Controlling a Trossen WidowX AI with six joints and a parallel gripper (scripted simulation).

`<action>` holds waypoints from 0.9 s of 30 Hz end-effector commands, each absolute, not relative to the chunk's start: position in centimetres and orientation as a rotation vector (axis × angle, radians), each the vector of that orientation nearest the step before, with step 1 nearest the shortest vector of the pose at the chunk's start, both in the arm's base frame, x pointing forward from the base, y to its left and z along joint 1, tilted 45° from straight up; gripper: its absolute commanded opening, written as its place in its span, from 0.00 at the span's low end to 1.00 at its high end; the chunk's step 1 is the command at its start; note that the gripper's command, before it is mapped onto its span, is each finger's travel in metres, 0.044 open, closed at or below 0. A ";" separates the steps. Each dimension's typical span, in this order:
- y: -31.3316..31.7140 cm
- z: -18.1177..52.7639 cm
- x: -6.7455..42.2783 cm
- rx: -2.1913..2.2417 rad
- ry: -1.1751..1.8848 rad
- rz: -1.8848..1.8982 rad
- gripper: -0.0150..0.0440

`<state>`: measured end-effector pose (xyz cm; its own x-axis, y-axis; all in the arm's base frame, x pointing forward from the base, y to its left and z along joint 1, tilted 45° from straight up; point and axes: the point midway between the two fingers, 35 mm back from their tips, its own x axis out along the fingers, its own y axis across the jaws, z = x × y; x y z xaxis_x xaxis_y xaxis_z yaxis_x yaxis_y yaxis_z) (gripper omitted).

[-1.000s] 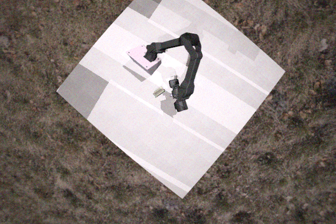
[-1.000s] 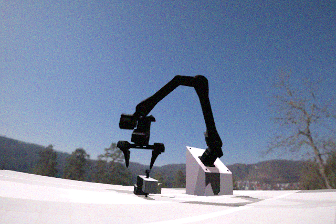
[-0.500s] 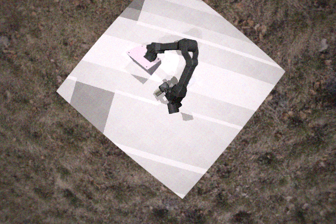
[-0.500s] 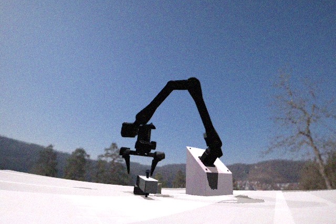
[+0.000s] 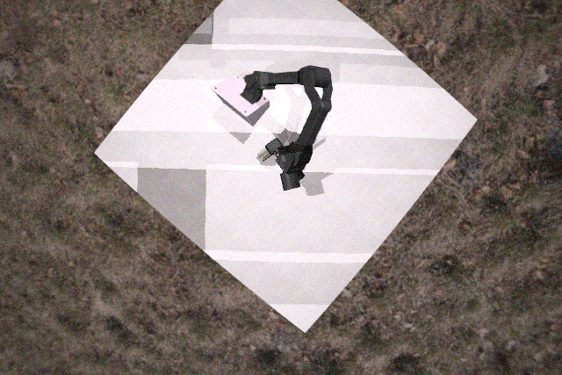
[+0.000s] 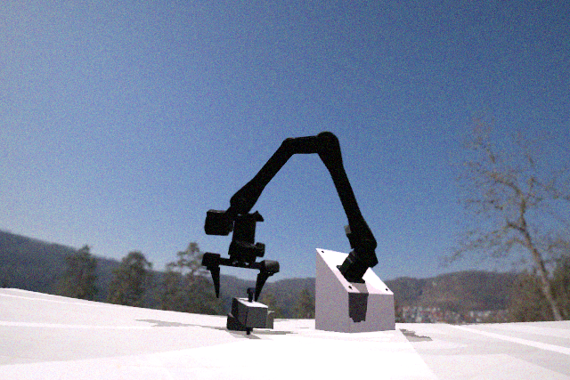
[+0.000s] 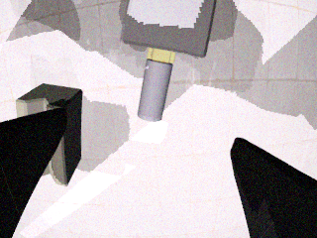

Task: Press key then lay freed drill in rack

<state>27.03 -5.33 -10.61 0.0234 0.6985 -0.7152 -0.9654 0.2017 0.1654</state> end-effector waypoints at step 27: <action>-1.1 -12.9 27.3 -0.410 0.789 1.350 1.00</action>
<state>27.39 -1.53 -12.76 0.0219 0.7008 -0.7130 -0.9658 0.1990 0.1659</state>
